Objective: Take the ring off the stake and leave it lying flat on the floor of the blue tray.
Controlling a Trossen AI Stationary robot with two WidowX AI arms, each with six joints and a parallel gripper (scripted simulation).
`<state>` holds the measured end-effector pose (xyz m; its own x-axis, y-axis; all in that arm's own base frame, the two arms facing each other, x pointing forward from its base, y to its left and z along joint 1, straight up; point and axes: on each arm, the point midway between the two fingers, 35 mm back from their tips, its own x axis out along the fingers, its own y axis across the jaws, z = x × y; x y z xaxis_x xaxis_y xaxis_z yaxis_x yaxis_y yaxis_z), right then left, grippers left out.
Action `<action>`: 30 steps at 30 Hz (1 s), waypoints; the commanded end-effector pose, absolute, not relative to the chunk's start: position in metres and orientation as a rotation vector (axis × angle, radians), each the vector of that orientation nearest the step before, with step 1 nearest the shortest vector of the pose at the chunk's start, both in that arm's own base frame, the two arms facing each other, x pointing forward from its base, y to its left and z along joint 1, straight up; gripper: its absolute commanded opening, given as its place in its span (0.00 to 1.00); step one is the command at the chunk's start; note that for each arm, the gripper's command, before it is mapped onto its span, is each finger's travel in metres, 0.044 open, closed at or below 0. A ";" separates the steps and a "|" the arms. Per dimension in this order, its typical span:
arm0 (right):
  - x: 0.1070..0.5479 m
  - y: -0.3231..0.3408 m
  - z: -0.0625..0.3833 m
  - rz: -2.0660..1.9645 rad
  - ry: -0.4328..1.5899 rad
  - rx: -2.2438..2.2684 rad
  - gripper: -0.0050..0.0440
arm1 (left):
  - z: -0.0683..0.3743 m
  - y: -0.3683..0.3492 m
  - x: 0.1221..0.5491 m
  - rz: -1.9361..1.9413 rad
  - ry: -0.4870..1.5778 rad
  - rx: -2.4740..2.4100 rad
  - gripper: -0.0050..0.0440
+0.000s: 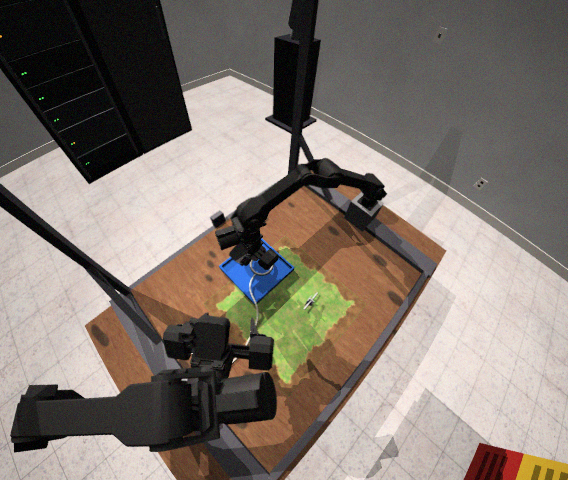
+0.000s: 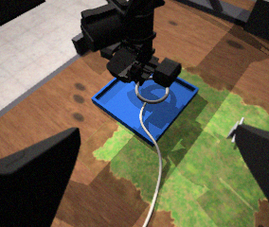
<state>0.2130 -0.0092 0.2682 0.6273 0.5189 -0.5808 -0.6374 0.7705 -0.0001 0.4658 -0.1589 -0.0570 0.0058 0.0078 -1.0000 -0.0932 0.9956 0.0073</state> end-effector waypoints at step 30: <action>0.213 -0.009 0.272 0.666 0.586 -0.224 1.00 | -0.051 -0.161 0.472 0.072 1.531 -0.075 0.35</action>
